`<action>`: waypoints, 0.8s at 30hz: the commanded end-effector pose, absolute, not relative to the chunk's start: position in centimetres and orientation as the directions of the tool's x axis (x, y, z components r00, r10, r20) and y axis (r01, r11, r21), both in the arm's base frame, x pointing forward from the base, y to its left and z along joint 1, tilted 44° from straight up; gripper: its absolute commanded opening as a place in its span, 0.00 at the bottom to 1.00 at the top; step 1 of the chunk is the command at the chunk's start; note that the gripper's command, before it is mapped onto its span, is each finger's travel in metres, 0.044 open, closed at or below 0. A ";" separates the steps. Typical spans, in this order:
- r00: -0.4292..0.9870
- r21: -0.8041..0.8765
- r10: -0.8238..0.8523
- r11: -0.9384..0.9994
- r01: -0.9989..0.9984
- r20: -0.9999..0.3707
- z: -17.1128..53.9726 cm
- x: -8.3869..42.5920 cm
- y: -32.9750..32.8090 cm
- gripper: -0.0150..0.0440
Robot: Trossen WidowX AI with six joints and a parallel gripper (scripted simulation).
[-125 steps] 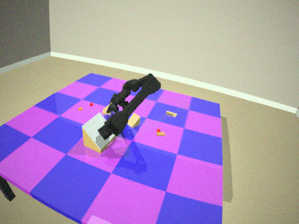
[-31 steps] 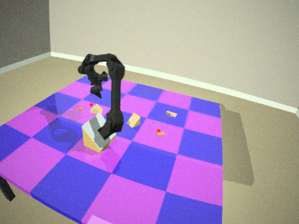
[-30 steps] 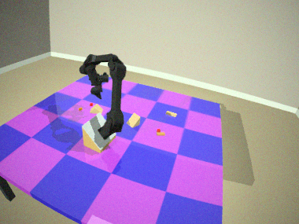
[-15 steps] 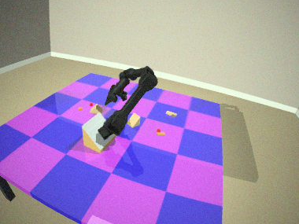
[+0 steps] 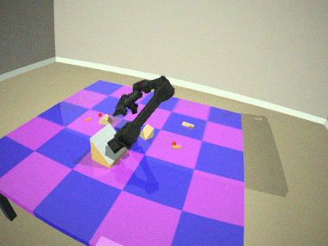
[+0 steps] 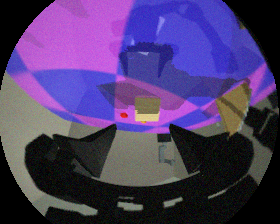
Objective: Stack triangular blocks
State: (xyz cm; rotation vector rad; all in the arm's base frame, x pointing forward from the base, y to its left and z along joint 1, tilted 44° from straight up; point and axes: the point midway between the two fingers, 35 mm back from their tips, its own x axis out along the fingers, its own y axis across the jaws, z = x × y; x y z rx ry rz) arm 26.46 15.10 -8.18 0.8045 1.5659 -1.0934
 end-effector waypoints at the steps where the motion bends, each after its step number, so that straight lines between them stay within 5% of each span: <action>1: -0.284 -0.277 -0.034 0.364 0.889 -0.958 -12.3 24.6 14.7 1.00; 24: -0.285 -0.277 -0.033 0.364 0.889 -0.958 -15.4 23.4 14.4 1.00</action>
